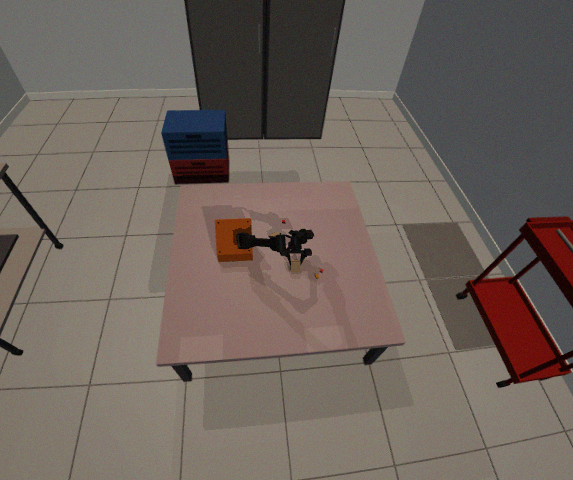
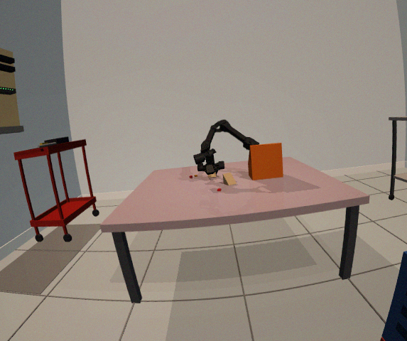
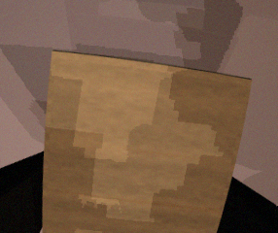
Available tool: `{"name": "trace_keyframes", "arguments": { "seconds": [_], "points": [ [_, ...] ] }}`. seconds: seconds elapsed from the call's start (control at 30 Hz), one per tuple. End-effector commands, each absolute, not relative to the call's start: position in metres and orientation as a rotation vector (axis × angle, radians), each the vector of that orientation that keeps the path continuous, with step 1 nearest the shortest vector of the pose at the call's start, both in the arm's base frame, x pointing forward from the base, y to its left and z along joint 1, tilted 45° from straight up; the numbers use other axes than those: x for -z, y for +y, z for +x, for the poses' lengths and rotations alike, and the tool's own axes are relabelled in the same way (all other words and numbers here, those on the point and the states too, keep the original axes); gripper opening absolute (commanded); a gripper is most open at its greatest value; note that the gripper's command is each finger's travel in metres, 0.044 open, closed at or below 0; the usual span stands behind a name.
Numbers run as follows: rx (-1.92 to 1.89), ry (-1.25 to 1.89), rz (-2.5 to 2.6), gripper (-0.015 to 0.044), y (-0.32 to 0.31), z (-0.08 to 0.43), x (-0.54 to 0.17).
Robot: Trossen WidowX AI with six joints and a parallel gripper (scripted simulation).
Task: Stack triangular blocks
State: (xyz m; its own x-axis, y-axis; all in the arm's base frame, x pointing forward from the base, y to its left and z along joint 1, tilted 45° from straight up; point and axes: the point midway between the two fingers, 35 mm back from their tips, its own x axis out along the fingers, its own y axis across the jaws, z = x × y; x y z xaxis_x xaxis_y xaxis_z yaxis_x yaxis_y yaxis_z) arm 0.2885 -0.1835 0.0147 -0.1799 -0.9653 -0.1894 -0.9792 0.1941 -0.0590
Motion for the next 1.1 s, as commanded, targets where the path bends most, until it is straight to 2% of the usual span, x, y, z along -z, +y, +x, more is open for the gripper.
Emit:
{"name": "trace_keyframes", "arguments": {
  "seconds": [0.0,0.77,1.07],
  "points": [
    [-0.116,2.262,-1.881,0.0000,-0.174,0.292,-0.020],
    [-0.091,2.265,-1.884,0.0000,-0.123,0.298,-0.077],
    [0.170,2.147,-1.696,0.0000,-0.124,0.294,-0.079]
  ]
}}
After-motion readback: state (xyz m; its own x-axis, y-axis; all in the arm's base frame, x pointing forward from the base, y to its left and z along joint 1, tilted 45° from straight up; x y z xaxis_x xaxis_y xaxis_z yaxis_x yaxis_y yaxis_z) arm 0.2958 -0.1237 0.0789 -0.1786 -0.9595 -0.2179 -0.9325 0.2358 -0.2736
